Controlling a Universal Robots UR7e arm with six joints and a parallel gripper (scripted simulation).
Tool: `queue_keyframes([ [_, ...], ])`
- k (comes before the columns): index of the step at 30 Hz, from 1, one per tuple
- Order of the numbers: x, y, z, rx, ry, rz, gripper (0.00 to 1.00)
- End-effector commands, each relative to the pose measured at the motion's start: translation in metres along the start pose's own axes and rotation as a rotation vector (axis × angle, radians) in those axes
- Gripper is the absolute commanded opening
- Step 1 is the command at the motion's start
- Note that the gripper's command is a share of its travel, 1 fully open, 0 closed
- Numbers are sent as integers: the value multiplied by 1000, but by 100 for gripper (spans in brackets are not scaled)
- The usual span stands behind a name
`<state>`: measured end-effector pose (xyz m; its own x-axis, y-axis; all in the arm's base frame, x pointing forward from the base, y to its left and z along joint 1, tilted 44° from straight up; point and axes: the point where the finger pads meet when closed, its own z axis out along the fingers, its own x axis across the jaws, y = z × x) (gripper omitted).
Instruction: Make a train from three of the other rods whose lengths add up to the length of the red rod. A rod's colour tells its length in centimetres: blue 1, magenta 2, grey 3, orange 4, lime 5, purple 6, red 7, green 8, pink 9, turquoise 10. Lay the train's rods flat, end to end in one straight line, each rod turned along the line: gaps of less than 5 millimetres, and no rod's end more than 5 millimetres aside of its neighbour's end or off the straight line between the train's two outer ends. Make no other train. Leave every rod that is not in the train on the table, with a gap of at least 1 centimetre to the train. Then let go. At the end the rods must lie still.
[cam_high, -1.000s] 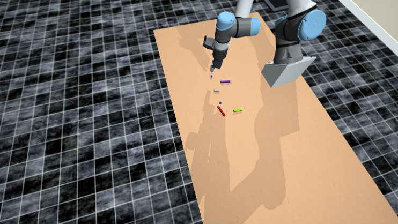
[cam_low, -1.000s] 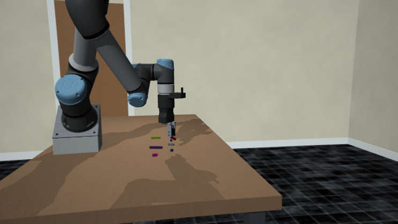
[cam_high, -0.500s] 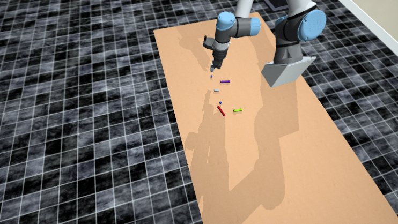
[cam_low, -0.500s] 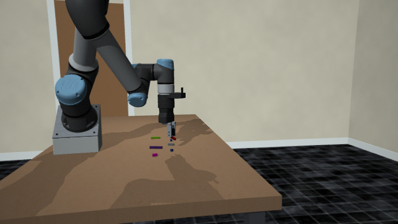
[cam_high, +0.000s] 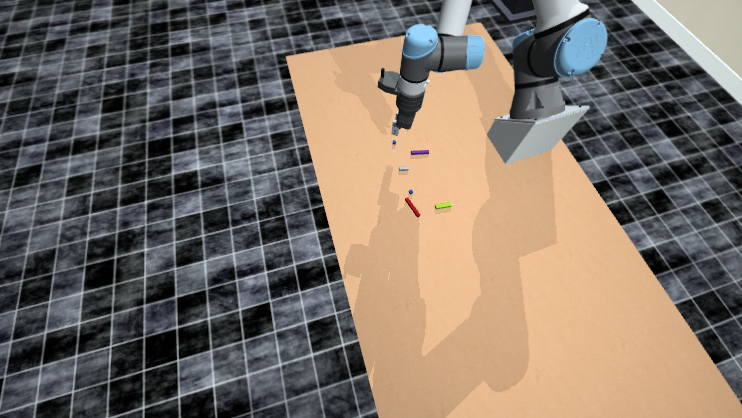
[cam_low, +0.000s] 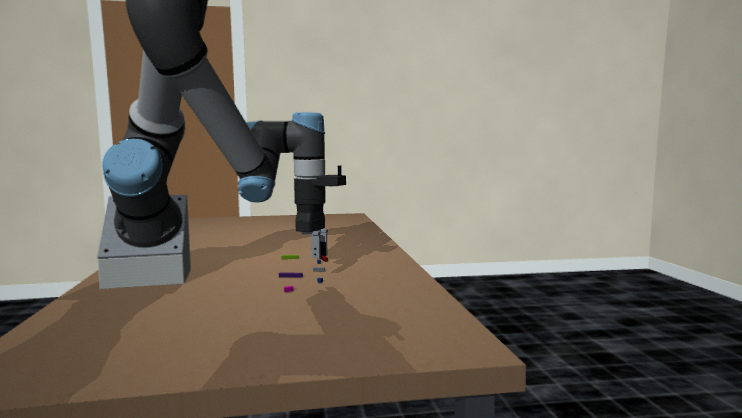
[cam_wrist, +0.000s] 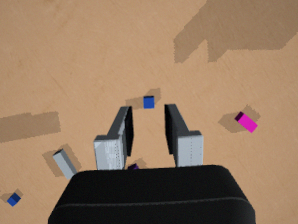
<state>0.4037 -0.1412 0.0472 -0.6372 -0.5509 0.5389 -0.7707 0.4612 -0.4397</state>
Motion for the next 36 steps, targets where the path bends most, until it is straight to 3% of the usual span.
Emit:
queue_keyframes([
  [1,0,0,5,1,-1,0,54],
  [36,0,0,45,1,-1,0,54],
])
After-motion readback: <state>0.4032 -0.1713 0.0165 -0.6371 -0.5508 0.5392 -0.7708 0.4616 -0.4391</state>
